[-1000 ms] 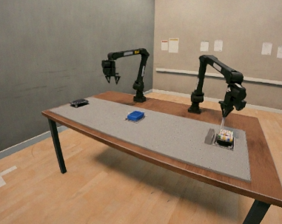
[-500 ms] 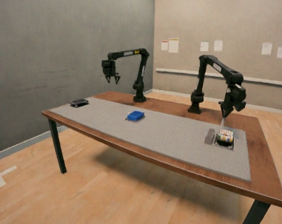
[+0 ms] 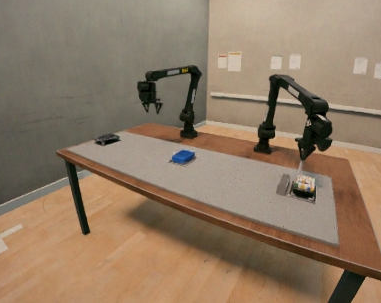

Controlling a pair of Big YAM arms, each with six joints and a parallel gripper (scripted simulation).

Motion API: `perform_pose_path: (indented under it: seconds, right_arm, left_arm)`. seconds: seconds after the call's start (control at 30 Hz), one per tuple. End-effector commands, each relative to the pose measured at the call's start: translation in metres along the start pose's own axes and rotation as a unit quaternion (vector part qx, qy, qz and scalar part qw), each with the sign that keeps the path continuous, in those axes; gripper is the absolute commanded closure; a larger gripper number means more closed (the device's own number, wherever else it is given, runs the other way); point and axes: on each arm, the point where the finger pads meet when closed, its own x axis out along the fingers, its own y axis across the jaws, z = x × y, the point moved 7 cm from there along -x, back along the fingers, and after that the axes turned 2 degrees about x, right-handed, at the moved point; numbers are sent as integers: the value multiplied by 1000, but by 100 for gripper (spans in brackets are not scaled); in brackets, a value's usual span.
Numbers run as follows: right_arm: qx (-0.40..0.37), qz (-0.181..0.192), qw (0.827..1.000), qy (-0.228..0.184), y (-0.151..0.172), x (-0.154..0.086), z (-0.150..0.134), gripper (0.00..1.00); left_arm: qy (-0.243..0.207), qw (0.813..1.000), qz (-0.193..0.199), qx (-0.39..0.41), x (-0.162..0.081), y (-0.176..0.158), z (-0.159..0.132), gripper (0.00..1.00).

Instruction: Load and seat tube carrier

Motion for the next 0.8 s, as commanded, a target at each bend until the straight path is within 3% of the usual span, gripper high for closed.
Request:
perform_pose_path:
  seconds: [0.0, 0.77]
  right_arm:
    - [7, -4, 1000, -16, -1, -12, 6, 0]
    - [7, -4, 1000, -16, -1, -12, 6, 0]
  left_arm:
    - [4, 1000, 1, -4, 11, 8, 4, 89]
    - [6, 1000, 1, -4, 18, 8, 4, 89]
